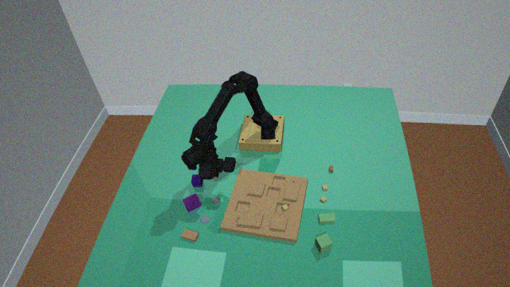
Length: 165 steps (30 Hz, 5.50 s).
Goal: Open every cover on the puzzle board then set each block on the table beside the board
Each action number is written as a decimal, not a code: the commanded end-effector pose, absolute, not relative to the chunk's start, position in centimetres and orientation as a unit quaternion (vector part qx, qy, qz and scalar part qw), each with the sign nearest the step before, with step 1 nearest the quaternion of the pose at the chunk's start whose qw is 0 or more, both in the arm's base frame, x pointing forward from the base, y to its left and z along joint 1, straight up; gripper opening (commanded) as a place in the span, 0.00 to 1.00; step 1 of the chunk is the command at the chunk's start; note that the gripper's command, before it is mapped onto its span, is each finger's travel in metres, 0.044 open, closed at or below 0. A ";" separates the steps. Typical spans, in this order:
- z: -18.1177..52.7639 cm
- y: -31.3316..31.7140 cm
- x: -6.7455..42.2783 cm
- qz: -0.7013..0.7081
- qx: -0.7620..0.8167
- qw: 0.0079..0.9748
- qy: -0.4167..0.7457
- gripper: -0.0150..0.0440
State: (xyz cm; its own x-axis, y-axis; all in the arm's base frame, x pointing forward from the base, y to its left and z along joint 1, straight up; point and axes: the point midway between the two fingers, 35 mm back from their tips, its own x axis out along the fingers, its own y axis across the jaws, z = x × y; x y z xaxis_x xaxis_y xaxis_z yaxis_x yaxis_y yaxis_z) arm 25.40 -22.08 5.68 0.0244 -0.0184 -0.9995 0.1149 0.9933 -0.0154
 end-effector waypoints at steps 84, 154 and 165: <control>7.4 -19.7 26.8 -0.029 0.023 0.715 0.698 0.64; 2.8 6.7 38.1 0.142 -0.139 0.705 0.681 0.25; 2.0 6.7 38.2 0.142 -0.139 0.705 0.681 0.25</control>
State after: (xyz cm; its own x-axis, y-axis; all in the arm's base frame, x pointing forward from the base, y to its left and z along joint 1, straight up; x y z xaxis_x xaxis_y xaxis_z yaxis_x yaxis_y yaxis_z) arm 38.28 6.67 2.38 0.0369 0.0114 -0.9993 -0.3925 0.9197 -0.0040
